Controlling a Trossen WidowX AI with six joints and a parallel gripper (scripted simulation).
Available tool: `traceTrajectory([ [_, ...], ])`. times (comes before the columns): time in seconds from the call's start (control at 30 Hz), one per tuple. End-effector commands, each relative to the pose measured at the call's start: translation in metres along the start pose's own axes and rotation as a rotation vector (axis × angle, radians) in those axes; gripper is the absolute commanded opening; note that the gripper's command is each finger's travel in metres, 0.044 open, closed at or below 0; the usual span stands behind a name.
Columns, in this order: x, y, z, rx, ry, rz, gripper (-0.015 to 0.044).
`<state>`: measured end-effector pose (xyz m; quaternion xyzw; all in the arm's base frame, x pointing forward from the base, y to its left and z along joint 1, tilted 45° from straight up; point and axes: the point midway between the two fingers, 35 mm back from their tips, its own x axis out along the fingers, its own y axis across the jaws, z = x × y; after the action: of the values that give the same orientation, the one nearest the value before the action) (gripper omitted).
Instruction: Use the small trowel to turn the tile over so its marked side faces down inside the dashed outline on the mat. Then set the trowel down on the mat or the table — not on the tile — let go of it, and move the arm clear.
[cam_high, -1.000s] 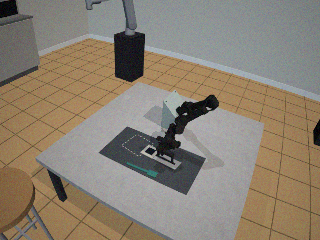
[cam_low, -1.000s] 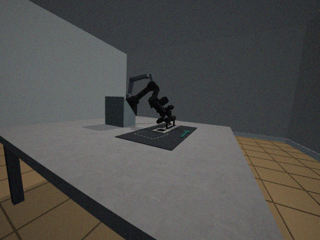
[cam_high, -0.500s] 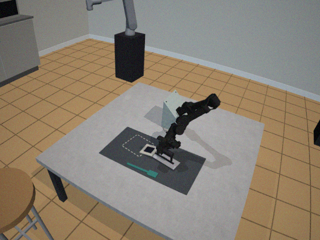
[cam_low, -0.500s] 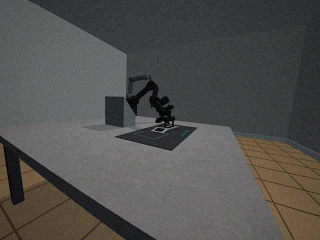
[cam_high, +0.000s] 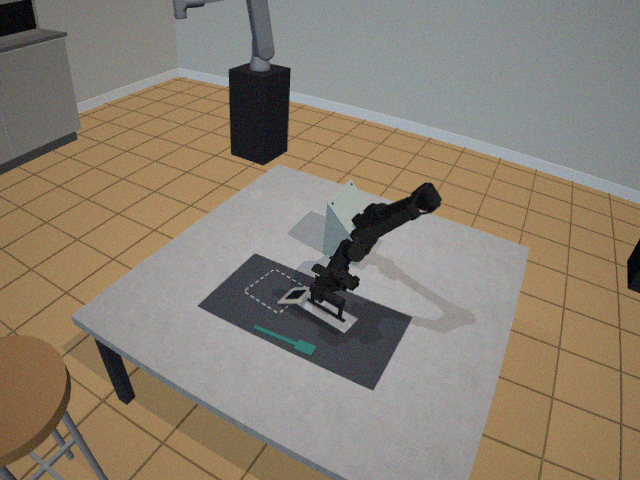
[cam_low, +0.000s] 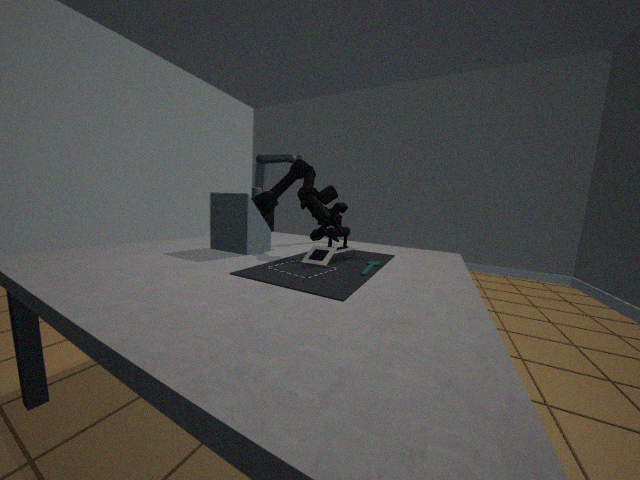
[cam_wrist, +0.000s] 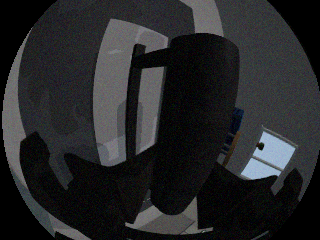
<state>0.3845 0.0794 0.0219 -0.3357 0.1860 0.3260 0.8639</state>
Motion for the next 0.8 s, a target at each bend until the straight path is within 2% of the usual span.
traceTrajectory([
  [0.0,-0.006,-0.01,-0.006,-0.006,0.001,-0.017,0.0],
  [0.77,-0.016,-0.022,-0.046,-0.008,0.002,-0.018,0.0],
])
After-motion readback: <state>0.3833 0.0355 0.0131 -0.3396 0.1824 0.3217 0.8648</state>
